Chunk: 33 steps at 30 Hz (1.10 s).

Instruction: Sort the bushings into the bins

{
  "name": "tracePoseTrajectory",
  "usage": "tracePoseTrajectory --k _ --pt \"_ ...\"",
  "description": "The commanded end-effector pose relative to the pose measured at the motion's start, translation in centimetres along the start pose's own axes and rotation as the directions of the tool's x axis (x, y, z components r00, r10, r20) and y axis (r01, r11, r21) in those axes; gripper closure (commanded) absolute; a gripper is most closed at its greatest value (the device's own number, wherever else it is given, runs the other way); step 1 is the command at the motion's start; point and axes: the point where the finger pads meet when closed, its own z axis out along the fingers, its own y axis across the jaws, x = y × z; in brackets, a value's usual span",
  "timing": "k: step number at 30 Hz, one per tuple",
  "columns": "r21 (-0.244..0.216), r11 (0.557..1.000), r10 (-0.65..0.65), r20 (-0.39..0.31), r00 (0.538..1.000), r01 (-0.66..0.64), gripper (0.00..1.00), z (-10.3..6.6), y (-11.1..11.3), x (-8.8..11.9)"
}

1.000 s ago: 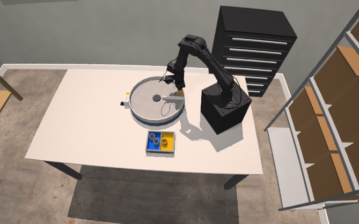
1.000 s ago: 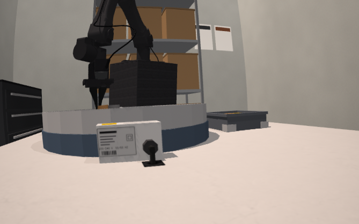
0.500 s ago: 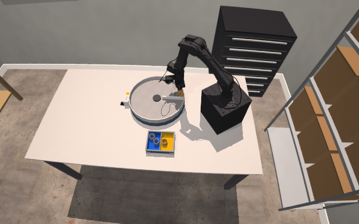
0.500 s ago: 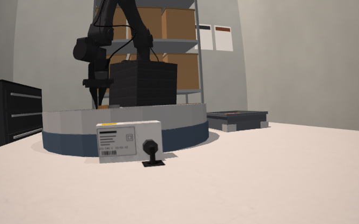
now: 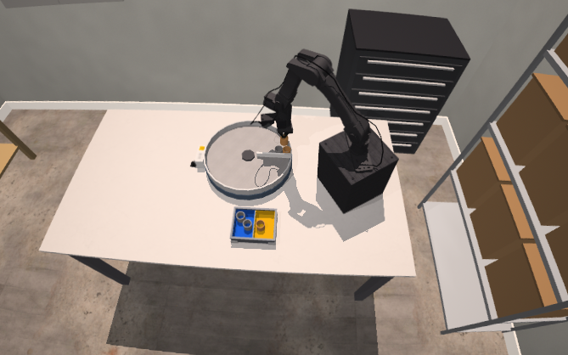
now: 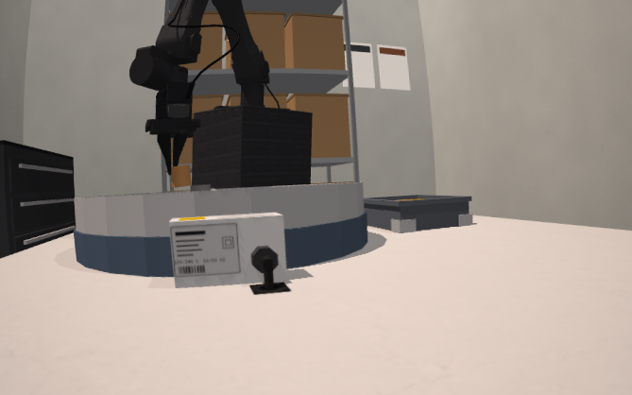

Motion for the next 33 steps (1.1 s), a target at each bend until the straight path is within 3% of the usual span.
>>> tracePoseTrajectory --k 1,4,9,12,33 --pt "-0.027 1.0 0.006 -0.009 1.0 -0.006 1.0 -2.0 0.5 0.8" --pt "-0.012 1.0 0.004 0.006 1.0 -0.004 1.0 -3.5 -0.1 0.1" --pt "-0.01 1.0 0.005 0.008 1.0 -0.005 1.0 -4.3 -0.2 0.0" --pt "-0.028 1.0 0.006 -0.01 1.0 -0.007 1.0 -3.6 0.2 0.4" --pt "-0.024 1.0 0.006 -0.006 1.0 -0.006 1.0 -3.5 0.1 0.3"
